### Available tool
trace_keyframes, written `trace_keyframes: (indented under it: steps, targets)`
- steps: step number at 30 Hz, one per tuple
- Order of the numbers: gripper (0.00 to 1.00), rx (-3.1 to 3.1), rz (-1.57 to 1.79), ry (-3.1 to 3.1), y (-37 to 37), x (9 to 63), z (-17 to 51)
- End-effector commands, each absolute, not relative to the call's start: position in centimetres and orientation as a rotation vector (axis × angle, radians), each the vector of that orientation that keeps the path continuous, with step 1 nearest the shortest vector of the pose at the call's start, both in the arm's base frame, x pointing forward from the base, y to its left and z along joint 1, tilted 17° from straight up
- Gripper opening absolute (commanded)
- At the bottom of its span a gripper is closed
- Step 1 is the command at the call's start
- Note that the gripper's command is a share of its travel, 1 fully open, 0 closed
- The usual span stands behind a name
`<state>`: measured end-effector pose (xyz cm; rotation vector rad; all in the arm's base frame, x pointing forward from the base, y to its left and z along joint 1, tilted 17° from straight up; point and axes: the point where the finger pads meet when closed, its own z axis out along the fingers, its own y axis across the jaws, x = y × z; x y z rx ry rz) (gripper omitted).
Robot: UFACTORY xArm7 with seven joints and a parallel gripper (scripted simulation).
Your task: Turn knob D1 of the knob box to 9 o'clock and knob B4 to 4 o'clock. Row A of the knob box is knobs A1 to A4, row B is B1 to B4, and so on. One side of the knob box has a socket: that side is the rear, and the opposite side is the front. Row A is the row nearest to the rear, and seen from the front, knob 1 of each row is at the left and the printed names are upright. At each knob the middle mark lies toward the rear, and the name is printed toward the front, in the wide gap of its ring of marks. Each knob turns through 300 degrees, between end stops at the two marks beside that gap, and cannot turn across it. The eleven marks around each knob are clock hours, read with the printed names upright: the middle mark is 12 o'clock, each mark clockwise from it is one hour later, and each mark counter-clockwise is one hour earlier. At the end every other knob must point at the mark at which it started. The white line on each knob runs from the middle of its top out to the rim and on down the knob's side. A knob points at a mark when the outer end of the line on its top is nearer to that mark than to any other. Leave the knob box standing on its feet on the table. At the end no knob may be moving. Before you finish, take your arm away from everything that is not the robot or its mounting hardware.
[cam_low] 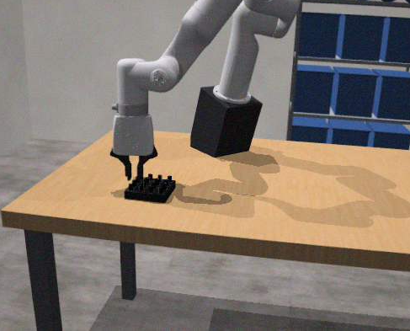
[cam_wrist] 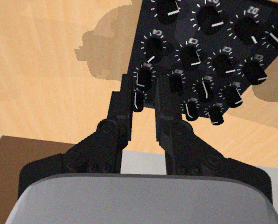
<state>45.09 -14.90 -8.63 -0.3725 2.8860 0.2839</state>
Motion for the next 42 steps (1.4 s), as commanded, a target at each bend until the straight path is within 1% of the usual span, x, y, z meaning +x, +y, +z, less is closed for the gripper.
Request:
trace_keyframes:
  steps: [1,42]
  targets:
    - [0.19,-0.371,0.280,2.884,-15.0,45.2,-8.5]
    - [0.19,-0.371,0.280,2.884,-14.8,45.4,-9.6]
